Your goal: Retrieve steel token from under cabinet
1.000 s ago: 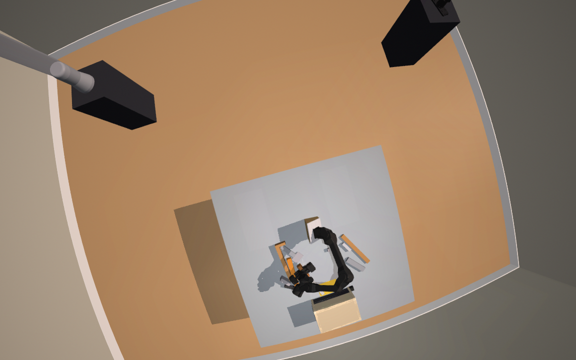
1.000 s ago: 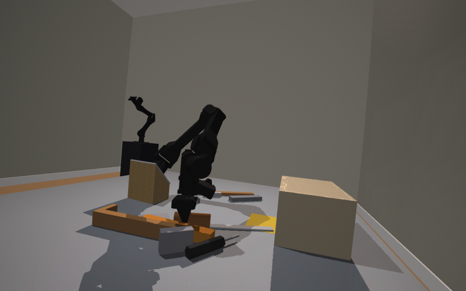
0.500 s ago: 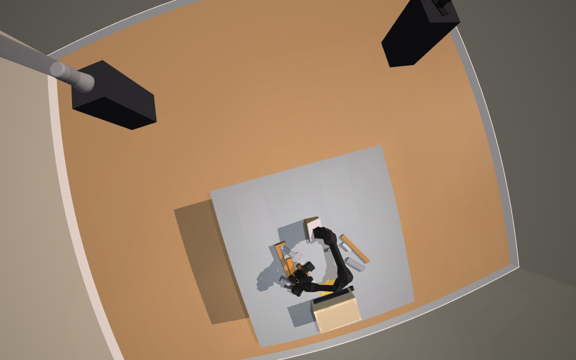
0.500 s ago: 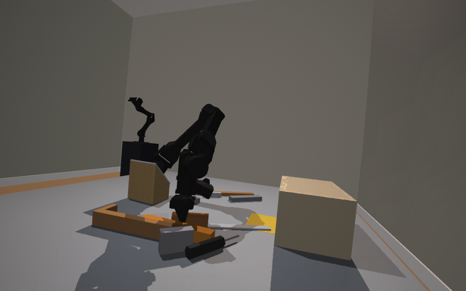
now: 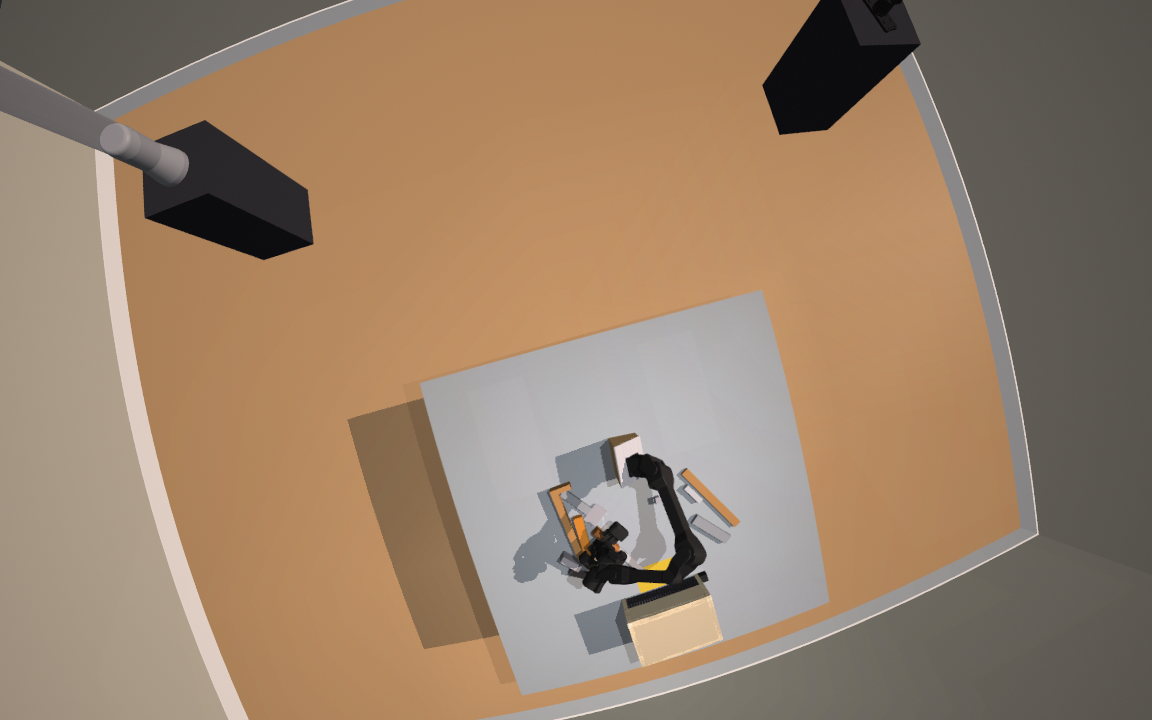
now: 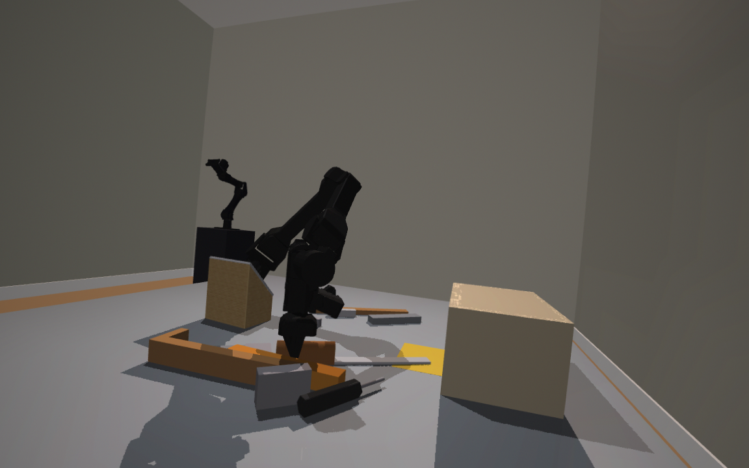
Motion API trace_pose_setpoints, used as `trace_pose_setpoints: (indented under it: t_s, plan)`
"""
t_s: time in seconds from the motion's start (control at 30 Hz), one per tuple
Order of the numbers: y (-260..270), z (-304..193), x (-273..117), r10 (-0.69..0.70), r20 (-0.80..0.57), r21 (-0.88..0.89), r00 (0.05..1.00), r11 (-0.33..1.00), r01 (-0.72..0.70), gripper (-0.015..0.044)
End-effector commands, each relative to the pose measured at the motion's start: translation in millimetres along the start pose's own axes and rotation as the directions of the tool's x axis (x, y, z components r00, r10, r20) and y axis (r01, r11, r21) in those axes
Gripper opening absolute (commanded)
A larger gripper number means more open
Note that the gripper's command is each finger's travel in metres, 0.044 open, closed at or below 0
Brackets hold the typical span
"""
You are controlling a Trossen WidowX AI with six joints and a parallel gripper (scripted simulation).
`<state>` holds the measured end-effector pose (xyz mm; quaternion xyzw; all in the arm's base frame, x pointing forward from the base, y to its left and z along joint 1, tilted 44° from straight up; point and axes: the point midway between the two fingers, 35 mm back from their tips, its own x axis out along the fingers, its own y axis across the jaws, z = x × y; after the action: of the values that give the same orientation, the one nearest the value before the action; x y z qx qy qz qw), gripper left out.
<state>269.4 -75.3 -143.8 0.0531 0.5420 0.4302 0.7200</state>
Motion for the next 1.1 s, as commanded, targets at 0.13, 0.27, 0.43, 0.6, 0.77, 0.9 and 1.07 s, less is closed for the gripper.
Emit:
trace_pose_setpoints:
  t_s: [0.13,0.27,0.43,0.6,0.77,0.9,1.07]
  plan:
    - [1,1,-1,-0.001,0.002,-0.044,1.000,0.999,0.001,0.0000]
    - [3,3,-1,-0.001,0.002,-0.046,1.000,0.999,0.001,0.0000]
    - [7,7,-1,0.000,0.002,-0.051,1.000,0.999,0.000,0.0000]
    - [12,10,-1,0.000,0.002,-0.055,1.000,0.998,0.000,0.0000]
    - [17,14,-1,0.001,0.002,-0.058,1.000,0.998,0.000,0.0000]
    - [21,17,-1,0.001,0.003,-0.059,1.000,0.998,-0.001,0.0000]
    - [26,20,-1,0.001,0.003,-0.061,1.000,0.998,-0.001,0.0000]
